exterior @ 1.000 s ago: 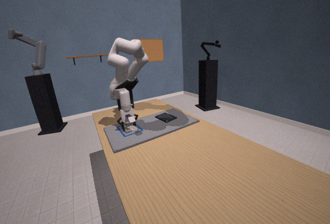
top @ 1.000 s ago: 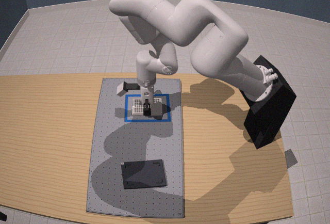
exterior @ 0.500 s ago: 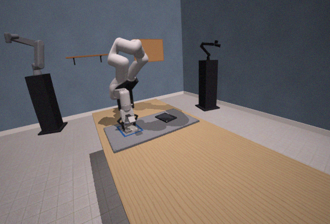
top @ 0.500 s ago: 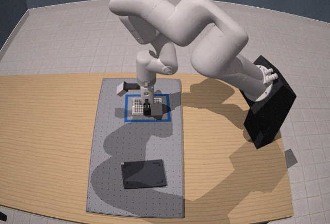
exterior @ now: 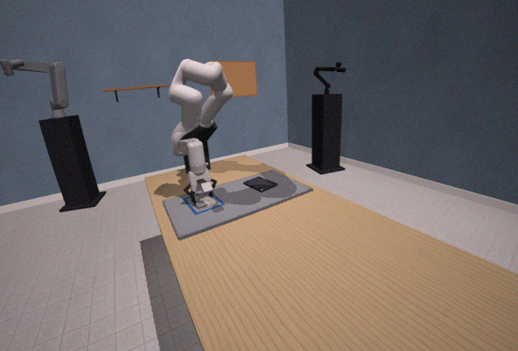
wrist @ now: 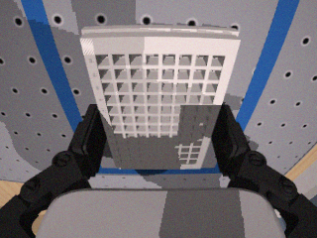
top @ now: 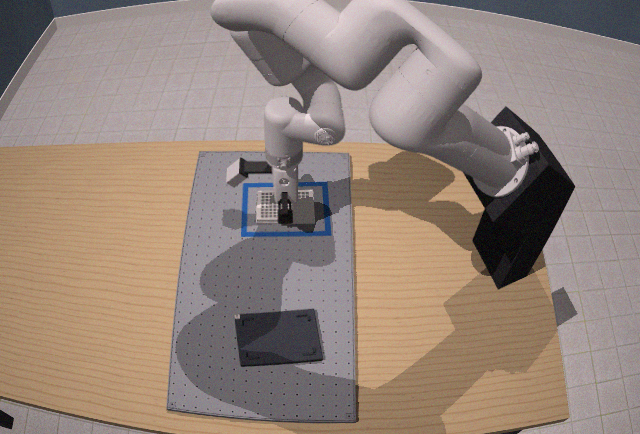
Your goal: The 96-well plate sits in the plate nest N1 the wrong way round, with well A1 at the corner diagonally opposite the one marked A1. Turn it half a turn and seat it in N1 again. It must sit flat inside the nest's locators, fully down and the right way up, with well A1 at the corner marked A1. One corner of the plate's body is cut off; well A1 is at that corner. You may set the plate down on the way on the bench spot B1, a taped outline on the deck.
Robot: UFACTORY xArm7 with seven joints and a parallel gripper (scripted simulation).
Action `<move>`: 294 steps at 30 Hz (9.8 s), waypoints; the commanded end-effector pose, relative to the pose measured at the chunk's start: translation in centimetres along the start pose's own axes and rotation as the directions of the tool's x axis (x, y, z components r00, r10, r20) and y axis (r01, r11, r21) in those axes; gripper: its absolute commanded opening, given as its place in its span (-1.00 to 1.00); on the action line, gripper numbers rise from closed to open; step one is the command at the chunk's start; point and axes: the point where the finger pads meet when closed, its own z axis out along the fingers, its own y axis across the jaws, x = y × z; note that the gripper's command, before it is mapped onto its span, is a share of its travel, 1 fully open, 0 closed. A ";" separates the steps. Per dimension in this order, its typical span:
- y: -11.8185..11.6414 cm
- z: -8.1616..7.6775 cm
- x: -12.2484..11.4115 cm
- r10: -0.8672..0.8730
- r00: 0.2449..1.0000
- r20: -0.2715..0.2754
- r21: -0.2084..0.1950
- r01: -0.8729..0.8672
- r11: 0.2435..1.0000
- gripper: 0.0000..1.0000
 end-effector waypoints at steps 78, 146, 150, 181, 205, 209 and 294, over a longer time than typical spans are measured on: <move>0.1 -4.1 0.0 0.000 1.000 -0.001 -0.002 0.000 1.000 -1.00; -7.9 -8.3 0.5 0.718 0.696 -0.002 -0.001 -0.718 0.696 -1.00; -9.2 -8.4 0.6 0.804 0.595 -0.002 0.000 -0.804 0.595 -1.00; -18.2 -8.7 1.2 0.966 -0.260 -0.001 0.000 -0.966 -0.260 -1.00; -25.6 -8.9 1.7 0.544 -0.839 0.000 0.000 -0.544 -0.839 -1.00; -26.6 -9.0 1.8 0.457 -0.889 0.000 0.000 -0.457 -0.889 -1.00; -33.2 -5.9 2.3 0.094 -0.996 0.000 0.000 -0.094 -0.996 -1.00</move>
